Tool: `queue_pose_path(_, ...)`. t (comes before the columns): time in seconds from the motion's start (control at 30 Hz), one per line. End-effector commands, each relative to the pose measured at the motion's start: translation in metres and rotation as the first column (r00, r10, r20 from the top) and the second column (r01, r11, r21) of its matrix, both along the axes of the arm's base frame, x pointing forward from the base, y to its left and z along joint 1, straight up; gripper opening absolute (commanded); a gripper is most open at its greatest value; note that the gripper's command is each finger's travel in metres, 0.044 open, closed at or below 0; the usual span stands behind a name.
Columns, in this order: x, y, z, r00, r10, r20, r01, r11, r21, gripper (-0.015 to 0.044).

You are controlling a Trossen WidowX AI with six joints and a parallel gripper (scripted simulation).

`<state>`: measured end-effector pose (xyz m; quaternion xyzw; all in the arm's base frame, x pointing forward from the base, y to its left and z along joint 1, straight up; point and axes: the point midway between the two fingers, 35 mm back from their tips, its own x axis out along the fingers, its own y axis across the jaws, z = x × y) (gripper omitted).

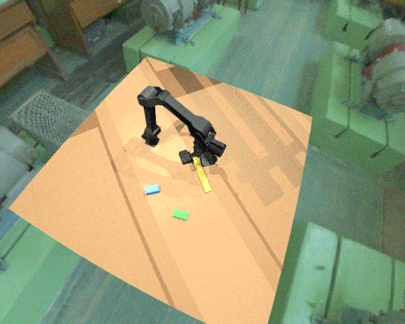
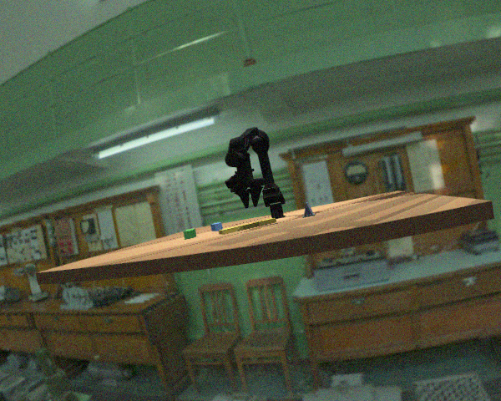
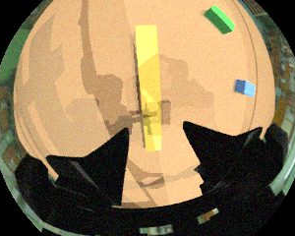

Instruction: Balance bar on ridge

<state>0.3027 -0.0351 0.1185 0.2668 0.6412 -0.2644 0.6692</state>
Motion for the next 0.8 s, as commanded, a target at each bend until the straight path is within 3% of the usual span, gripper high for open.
queue_pose_path(0.0,-0.001,0.001,-0.011,1.0,-0.01,-0.009,0.01,1.0,0.009,0.0315)
queue_pose_path(0.2,-0.001,0.001,-0.043,1.0,-0.01,-0.009,0.01,1.0,0.009,0.0315)
queue_pose_path(0.77,0.0,0.001,-0.063,1.0,-0.01,-0.009,0.01,1.0,0.009,0.0315)
